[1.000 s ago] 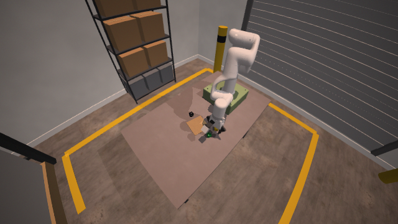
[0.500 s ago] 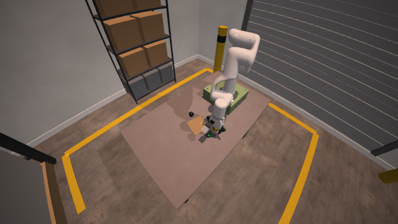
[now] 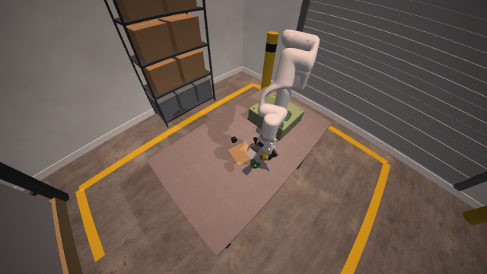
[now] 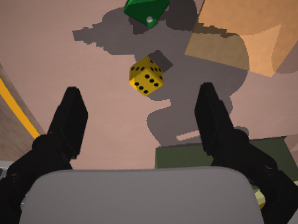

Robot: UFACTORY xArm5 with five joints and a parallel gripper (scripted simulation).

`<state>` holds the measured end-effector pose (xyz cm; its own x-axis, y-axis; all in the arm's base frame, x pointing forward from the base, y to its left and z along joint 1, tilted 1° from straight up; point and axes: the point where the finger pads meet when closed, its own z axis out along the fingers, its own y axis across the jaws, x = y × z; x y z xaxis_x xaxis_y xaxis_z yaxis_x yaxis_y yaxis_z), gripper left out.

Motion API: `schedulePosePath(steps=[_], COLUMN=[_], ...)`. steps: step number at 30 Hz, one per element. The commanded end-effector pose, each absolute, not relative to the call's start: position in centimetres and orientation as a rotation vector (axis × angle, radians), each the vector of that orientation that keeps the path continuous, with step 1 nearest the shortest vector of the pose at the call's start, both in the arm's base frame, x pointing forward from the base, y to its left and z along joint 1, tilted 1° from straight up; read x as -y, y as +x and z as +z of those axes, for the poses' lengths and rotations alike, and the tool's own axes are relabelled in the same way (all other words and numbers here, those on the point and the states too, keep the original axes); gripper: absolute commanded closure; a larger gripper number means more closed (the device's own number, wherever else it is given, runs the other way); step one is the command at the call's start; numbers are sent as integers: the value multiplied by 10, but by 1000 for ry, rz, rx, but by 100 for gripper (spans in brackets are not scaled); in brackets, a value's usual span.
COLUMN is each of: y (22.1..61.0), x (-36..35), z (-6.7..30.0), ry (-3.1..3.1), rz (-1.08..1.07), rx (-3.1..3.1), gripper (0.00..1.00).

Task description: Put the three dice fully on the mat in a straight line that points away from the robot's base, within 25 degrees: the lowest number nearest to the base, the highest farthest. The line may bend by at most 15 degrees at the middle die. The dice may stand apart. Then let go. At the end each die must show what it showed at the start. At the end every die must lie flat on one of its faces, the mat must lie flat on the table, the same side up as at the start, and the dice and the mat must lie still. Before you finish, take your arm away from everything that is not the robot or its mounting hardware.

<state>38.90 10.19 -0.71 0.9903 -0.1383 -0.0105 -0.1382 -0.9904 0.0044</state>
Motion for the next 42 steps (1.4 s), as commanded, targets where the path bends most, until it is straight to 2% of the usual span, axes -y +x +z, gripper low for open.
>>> schedulePosePath(steps=[1, 6, 19, 22, 24, 25, 28, 29, 31, 32, 34, 35, 37, 42], y=[390, 390, 392, 397, 397, 397, 397, 394, 394, 389, 389, 382, 382, 362], x=[-102, -102, -96, -40, -40, -9, -9, 24, 24, 56, 56, 85, 85, 137], z=[29, 48, 50, 49, 49, 48, 48, 47, 47, 47, 47, 46, 46, 45], ry=[3132, 3132, 3131, 3127, 3127, 3124, 3124, 3120, 3120, 3116, 3116, 3112, 3112, 3104], rz=[-12, -12, -12, -13, -13, -14, -14, -15, -15, -15, -15, -16, -16, -17], rx=[218, 218, 224, 288, 288, 323, 323, 360, 360, 398, 398, 433, 433, 496], gripper=[0, 0, 0, 0, 0, 0, 0, 0, 0, 0, 0, 0, 0, 0])
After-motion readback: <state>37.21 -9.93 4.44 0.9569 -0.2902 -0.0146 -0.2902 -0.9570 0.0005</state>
